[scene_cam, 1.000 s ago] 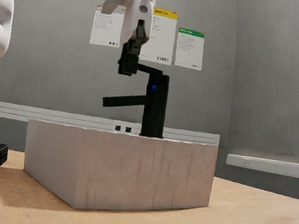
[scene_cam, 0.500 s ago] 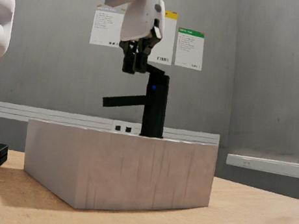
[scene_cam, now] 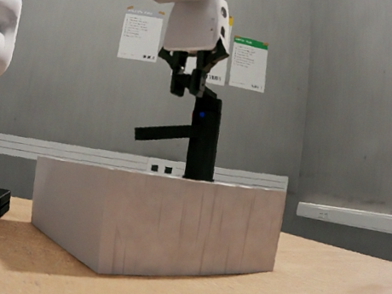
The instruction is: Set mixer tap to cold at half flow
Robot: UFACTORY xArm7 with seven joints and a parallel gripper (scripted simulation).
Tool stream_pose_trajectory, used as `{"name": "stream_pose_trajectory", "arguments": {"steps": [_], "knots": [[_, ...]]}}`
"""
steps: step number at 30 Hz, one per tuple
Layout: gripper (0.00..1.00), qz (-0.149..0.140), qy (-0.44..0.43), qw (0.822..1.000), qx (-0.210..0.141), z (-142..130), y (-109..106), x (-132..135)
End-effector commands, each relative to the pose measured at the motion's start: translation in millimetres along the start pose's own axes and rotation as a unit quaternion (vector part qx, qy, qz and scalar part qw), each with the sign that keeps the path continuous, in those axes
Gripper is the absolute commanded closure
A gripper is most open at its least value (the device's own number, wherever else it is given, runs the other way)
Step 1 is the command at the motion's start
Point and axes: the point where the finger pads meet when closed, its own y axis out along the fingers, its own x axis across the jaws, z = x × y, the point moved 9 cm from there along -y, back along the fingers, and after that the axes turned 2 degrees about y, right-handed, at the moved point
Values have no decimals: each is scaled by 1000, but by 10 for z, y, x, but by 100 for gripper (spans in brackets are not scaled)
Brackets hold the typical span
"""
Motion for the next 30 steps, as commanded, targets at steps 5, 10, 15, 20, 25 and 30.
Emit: {"name": "stream_pose_trajectory", "arguments": {"steps": [5, 10, 15, 20, 25, 30], "knots": [[100, 1, -26, 1000, -2, -6, -18, -44], [100, 1, -28, 1000, -2, -6, -18, -46], [100, 1, -28, 1000, -2, -6, -18, -46], [100, 1, -29, 1000, -2, -7, -18, -48], [100, 1, -43, 999, -2, -9, -18, -69], [100, 1, -107, 994, -2, -27, -19, -163]]}}
